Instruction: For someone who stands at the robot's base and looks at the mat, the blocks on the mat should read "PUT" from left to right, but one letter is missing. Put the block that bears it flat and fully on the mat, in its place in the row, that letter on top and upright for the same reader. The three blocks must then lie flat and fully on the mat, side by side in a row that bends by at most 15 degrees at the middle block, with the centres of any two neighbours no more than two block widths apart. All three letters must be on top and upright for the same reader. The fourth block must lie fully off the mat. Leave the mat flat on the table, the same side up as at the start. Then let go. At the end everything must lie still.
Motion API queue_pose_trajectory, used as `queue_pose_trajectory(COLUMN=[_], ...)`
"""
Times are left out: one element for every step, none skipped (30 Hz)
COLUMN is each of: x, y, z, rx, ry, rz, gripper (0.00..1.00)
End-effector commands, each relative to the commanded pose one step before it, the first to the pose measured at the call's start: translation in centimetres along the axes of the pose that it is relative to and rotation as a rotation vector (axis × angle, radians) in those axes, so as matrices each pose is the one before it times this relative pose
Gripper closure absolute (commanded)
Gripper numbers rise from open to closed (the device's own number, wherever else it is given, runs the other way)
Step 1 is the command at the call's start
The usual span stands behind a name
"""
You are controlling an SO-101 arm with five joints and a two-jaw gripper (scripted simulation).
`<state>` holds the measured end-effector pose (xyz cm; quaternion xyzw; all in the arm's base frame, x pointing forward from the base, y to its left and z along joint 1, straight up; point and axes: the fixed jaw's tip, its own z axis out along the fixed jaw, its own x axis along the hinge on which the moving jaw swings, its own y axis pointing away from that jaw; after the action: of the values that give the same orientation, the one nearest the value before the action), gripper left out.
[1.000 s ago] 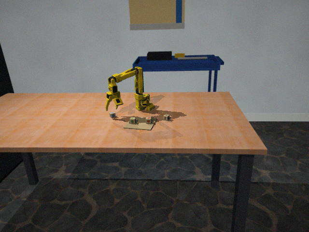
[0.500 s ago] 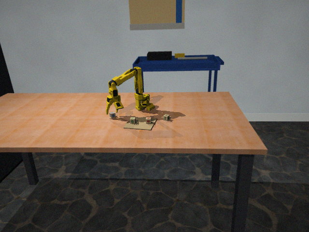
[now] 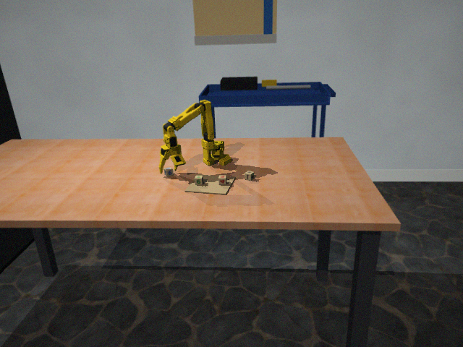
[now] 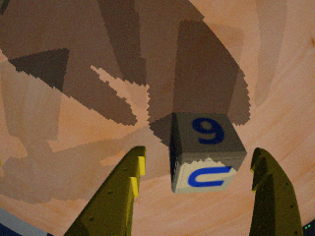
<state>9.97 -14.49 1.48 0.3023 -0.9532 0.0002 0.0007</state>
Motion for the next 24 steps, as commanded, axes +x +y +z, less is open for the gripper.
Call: queue_pose_trajectory(x=[-0.072,0.0,0.0,0.0,0.0,0.0,0.0,0.0,0.0,0.0,0.0,0.0,0.0,0.0,0.0,0.0,0.0,0.0,0.0,0.0,0.0,0.0,0.0,0.0], y=[-0.631,0.0,-0.001,-0.002,-0.004,-0.006,-0.009,-0.011,-0.014,-0.017,-0.02,-0.024,-0.027,-0.03,-0.032,-0.035,0.0,0.0,-0.037,-0.04,-0.041,-0.043,-0.044,-0.045], z=[-0.55,0.0,0.0,0.0,-0.0001,-0.0001,-0.0001,-0.0001,-0.0002,-0.0002,-0.0002,-0.0002,-0.0002,-0.0002,-0.0001,0.0,0.0,0.0,0.0001,0.0002,0.0003,0.0004,0.0006,0.0007], rx=[0.04484,0.0,0.0,0.0,0.0,0.0,0.0,0.0,0.0,0.0,0.0,0.0,0.0,0.0,0.0,0.0,0.0,0.0,0.0,0.0,0.0,0.0,0.0,0.0], ry=[-0.00119,0.0,0.0,0.0,0.0,0.0,0.0,0.0,0.0,0.0,0.0,0.0,0.0,0.0,0.0,0.0,0.0,0.0,0.0,0.0,0.0,0.0,0.0,0.0], rz=[0.00017,0.0,0.0,0.0,0.0,0.0,0.0,0.0,0.0,0.0,0.0,0.0,0.0,0.0,0.0,0.0,0.0,0.0,0.0,0.0,0.0,0.0,0.0,0.0], gripper=[0.68,0.68,0.68,0.68,0.68,0.68,0.69,0.69,0.69,0.69,0.7,0.7,0.71,0.71,0.72,0.72,0.72,0.72,0.73,0.74,0.74,0.75,0.76,0.77])
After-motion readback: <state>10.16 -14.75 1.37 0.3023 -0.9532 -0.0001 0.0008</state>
